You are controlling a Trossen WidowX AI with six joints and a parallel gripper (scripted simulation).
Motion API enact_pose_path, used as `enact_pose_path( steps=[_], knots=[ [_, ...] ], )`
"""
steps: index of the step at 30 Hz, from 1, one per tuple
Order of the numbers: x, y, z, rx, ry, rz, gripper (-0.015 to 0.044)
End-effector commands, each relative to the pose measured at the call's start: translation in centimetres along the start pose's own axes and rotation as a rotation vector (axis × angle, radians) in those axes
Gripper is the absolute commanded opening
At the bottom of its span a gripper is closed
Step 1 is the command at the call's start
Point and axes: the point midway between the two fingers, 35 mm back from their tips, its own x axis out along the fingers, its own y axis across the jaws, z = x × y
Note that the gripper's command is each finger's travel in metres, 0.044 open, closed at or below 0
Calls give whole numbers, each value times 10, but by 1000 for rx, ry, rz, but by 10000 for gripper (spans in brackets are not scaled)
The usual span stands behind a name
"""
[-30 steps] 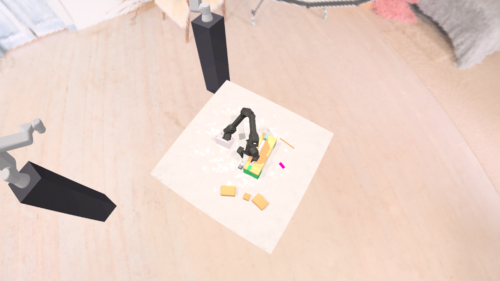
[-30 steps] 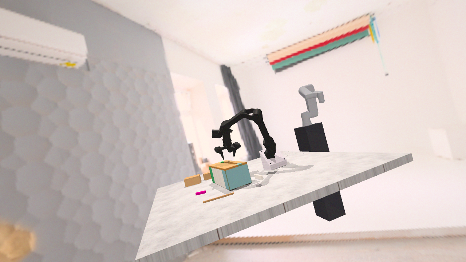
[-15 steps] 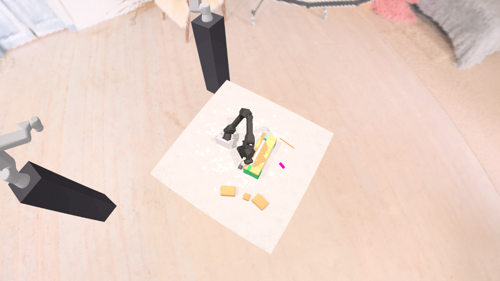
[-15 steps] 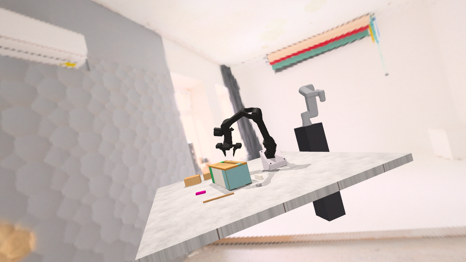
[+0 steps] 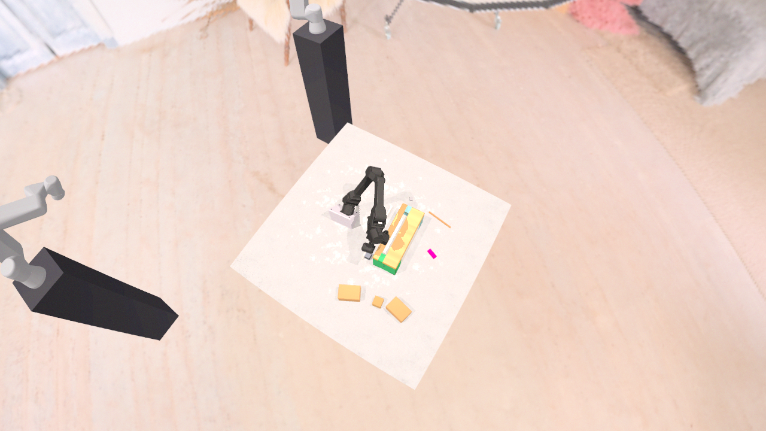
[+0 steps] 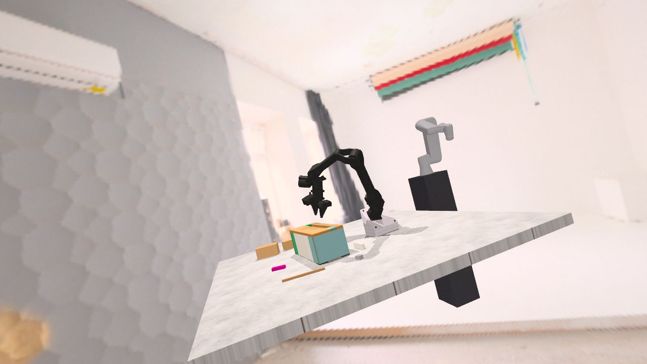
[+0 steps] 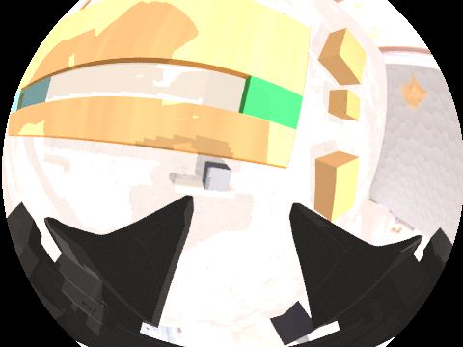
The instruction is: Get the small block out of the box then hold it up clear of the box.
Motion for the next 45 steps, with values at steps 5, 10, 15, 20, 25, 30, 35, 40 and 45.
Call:
enact_pose_path(
  steps=[5, 10, 15, 20, 25, 30, 35, 40, 45],
  knots=[
    [7, -5, -14, 1157, -25, 155, 285],
    [7, -7, -15, 1426, -16, 193, 285],
    [6, -9, -17, 1697, 0, 240, 285],
    [5, -11, -19, 1963, 27, 283, 285],
    [4, -13, -21, 2231, 66, 335, 285],
    [3, -15, -23, 2492, 117, 381, 285],
    [2, -17, -24, 2753, 185, 433, 285],
    [1, -19, -26, 3009, 271, 478, 285],
    [0, -20, -27, -2910, -333, -459, 285]
  ],
)
